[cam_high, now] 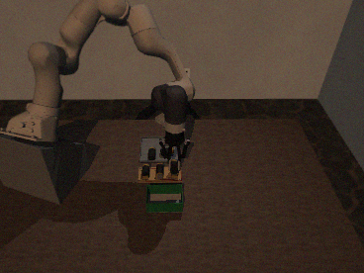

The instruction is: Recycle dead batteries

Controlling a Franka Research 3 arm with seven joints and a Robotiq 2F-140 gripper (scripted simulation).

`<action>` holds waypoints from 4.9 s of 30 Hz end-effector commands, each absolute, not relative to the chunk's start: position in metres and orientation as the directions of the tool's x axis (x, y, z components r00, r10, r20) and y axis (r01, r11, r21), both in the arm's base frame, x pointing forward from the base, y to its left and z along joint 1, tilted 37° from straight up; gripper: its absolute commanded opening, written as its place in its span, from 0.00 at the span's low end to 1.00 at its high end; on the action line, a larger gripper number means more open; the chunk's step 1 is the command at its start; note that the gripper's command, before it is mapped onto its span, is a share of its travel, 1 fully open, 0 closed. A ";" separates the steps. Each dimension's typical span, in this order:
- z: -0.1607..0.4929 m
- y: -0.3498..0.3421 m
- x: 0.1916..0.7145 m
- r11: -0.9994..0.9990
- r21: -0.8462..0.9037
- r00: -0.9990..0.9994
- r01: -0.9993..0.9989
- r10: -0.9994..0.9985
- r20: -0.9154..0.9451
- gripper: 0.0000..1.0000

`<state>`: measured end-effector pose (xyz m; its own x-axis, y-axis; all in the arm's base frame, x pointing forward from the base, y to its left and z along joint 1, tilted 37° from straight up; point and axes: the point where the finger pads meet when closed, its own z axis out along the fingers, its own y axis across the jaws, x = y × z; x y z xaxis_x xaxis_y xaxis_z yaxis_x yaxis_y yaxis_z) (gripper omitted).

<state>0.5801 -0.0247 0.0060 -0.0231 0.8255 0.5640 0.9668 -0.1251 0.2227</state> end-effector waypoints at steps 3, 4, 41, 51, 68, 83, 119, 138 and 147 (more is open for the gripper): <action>0.008 -0.026 0.583 -0.129 0.226 -0.021 0.966 0.827 0.562 0.16; 0.008 -0.026 0.583 -0.129 0.226 -0.021 0.966 0.827 0.562 0.16; -0.005 -0.017 0.587 -0.129 0.226 -0.021 0.966 0.827 0.562 0.16; -0.016 -0.009 0.590 -0.129 0.226 -0.021 0.966 0.827 0.562 0.16; -0.017 -0.008 0.591 -0.129 0.226 -0.021 0.966 0.827 0.562 0.16; -0.017 -0.008 0.591 -0.129 0.226 -0.021 0.966 0.827 0.562 0.29; 0.034 -0.044 0.574 -0.129 0.226 -0.021 0.966 0.827 0.562 0.29; 0.034 -0.044 0.574 -0.129 0.226 -0.021 0.966 0.827 0.562 0.29; 0.034 -0.044 0.574 -0.129 0.226 -0.021 0.966 0.827 0.562 0.29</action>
<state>0.5757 -0.0427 0.0345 -0.0261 0.8275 0.5608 0.9650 -0.1255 0.2301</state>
